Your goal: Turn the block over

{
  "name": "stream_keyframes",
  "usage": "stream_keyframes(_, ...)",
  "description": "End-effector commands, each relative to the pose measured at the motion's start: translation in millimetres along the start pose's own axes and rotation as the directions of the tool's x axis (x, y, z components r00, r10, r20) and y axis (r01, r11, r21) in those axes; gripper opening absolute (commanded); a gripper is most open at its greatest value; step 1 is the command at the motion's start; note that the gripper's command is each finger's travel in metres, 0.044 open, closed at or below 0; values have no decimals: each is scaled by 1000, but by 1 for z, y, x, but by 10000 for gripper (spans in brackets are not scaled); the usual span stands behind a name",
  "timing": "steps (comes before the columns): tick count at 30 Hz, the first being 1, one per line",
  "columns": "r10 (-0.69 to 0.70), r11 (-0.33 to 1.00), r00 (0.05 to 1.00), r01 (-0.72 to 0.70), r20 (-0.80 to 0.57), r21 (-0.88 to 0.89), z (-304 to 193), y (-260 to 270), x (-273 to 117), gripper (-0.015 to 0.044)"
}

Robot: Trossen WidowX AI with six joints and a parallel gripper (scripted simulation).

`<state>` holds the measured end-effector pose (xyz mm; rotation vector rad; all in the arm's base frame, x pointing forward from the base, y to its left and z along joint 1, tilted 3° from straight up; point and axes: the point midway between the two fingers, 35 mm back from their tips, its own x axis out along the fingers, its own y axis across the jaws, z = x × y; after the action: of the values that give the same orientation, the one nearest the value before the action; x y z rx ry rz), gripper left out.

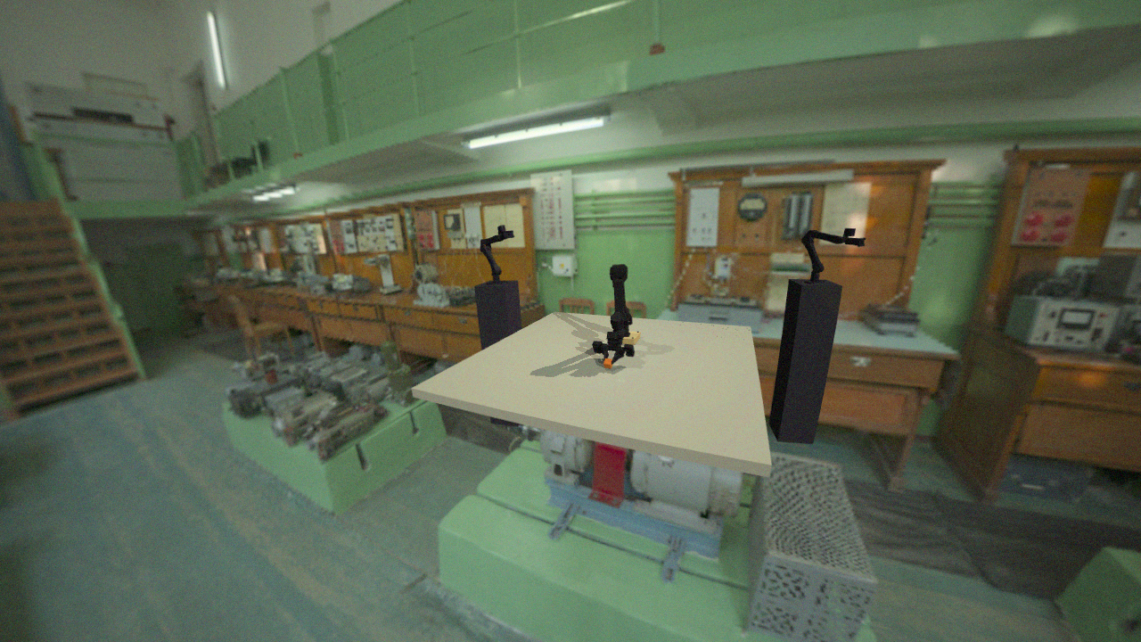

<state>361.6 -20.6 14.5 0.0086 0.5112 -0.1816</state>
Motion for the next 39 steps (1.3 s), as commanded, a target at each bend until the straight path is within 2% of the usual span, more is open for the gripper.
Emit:
stream_keyframes(1, -3, 1000, 1000, 3, -2, -6, -1, 0, 0, 210)
stream_keyframes(10, -3, 1000, 1000, 3, -2, -6, -1, 0, 0, 440)
stream_keyframes(39, -3, 1000, 1000, 3, -2, -6, -1, 0, 0, 440)
